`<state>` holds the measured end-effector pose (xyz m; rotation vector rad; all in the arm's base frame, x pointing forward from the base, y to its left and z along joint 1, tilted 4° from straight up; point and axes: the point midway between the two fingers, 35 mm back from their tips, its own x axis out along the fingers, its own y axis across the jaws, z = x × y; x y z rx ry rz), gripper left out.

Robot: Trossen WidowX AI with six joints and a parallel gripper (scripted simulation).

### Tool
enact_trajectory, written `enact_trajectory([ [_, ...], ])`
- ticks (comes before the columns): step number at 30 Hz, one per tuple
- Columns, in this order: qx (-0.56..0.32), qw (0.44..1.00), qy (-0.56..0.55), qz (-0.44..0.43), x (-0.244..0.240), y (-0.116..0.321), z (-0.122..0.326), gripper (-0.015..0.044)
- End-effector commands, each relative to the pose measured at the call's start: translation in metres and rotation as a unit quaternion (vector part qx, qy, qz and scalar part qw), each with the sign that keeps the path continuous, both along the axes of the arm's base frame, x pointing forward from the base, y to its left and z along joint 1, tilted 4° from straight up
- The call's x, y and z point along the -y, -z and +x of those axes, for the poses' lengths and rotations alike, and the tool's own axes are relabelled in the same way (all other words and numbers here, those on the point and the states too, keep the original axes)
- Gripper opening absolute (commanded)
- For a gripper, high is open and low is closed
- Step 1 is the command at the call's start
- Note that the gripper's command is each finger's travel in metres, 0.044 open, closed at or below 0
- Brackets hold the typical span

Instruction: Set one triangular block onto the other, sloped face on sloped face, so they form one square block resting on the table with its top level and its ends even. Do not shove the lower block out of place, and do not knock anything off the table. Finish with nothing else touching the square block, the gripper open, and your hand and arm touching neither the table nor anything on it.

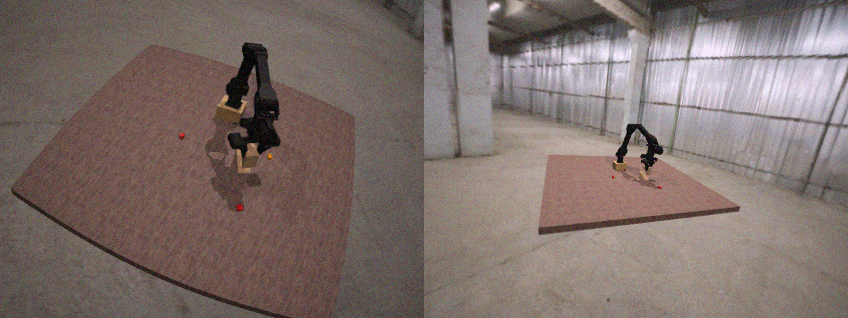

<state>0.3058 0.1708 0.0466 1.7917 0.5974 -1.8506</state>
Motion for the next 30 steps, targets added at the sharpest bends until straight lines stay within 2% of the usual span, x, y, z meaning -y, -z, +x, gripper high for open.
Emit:
enact_trajectory([
  [1,0.001,1.000,-0.003,0.001,0.002,0.008,-0.003,0.0000],
  [7,0.001,1.000,-0.003,0.001,0.007,0.029,-0.011,0.0000],
  [30,0.007,1.000,-0.002,-0.003,0.005,0.029,-0.011,0.0000],
])
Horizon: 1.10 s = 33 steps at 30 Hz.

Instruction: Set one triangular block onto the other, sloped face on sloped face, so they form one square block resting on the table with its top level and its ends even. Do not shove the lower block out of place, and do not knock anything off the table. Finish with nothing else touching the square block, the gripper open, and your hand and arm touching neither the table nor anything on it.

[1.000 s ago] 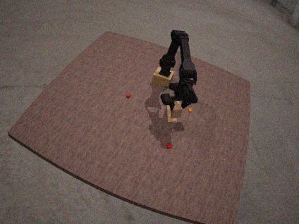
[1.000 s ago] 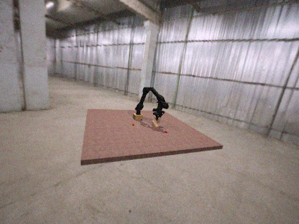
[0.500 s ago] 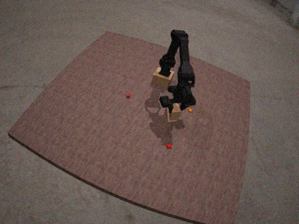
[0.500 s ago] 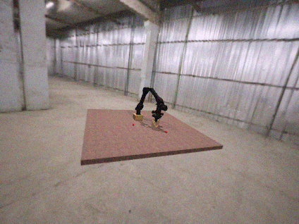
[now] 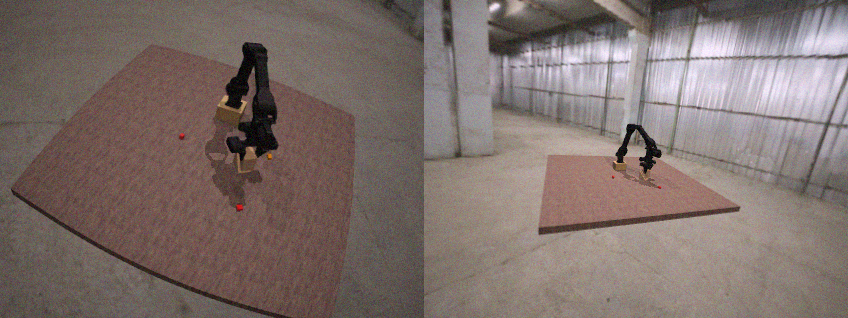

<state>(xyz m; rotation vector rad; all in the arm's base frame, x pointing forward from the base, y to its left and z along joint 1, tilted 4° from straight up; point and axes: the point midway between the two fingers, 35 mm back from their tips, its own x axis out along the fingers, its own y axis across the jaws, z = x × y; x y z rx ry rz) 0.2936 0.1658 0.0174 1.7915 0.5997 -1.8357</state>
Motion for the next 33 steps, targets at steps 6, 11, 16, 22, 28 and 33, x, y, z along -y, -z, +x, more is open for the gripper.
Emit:
enact_trajectory([
  [6,0.004,1.000,0.003,-0.002,0.0001,0.0001,0.0015,0.0000],
  [11,0.004,1.000,0.003,-0.002,0.0001,0.0001,0.0019,0.0000],
  [16,0.004,1.000,0.004,-0.002,0.0003,0.0003,0.0022,0.0000],
  [22,0.004,1.000,0.004,-0.003,0.0012,0.0028,0.0013,0.0000],
  [28,0.004,1.000,0.004,-0.003,0.0024,0.0063,0.0001,0.0000],
  [33,0.004,1.000,0.004,-0.003,0.0034,0.0093,-0.0009,0.0000],
])
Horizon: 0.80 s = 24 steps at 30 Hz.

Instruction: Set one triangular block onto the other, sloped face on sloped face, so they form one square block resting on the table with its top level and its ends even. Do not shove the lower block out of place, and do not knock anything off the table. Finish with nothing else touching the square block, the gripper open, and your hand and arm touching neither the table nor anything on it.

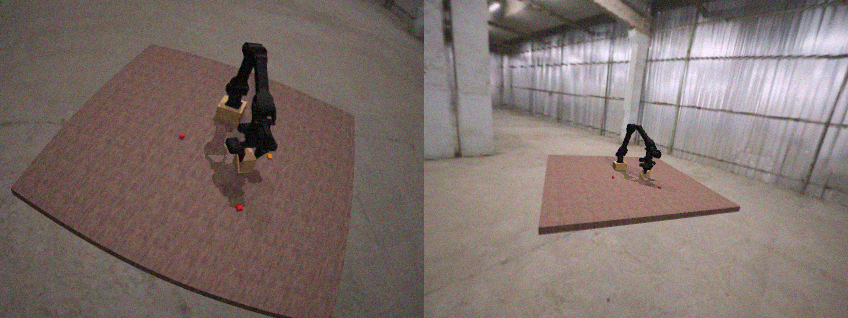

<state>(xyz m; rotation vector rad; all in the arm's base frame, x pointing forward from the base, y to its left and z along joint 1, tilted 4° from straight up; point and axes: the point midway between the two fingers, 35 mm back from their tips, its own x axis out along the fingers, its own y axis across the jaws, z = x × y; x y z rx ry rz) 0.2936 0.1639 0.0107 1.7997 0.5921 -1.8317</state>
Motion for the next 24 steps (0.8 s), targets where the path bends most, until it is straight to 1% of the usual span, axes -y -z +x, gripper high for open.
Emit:
enact_trajectory([
  [1,0.001,1.000,0.002,-0.002,0.002,0.003,-0.001,0.0000],
  [24,0.001,1.000,0.001,-0.003,0.005,0.015,-0.006,0.0000],
])
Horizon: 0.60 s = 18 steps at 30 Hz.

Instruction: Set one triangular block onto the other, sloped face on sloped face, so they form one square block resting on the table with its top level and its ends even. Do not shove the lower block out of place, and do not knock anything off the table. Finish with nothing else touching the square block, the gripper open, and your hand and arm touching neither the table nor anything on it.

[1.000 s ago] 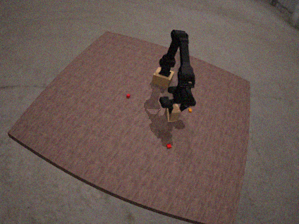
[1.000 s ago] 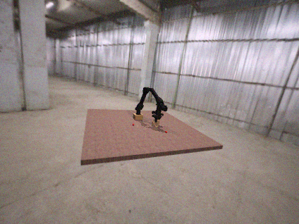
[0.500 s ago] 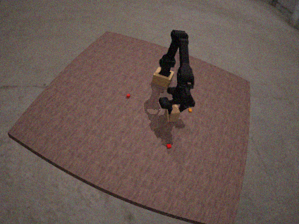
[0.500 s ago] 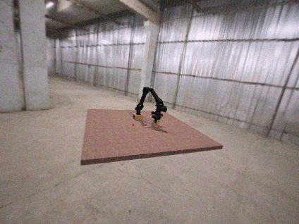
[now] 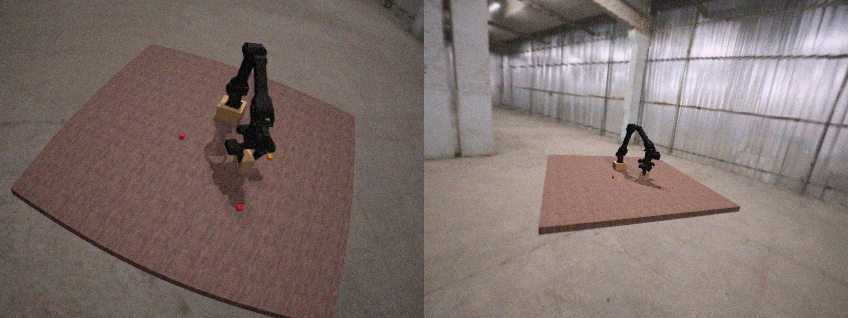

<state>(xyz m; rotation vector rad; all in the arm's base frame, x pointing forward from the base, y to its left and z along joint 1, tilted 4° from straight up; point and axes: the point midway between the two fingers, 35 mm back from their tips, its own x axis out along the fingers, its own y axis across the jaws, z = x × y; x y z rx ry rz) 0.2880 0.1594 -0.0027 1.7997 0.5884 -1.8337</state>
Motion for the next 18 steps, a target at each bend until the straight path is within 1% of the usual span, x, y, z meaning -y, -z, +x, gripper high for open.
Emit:
enact_trajectory([
  [1,0.001,1.000,0.000,-0.002,0.0009,0.0016,-0.0005,0.0000],
  [18,0.001,1.000,-0.005,-0.002,0.0011,0.0018,-0.0008,0.0000],
])
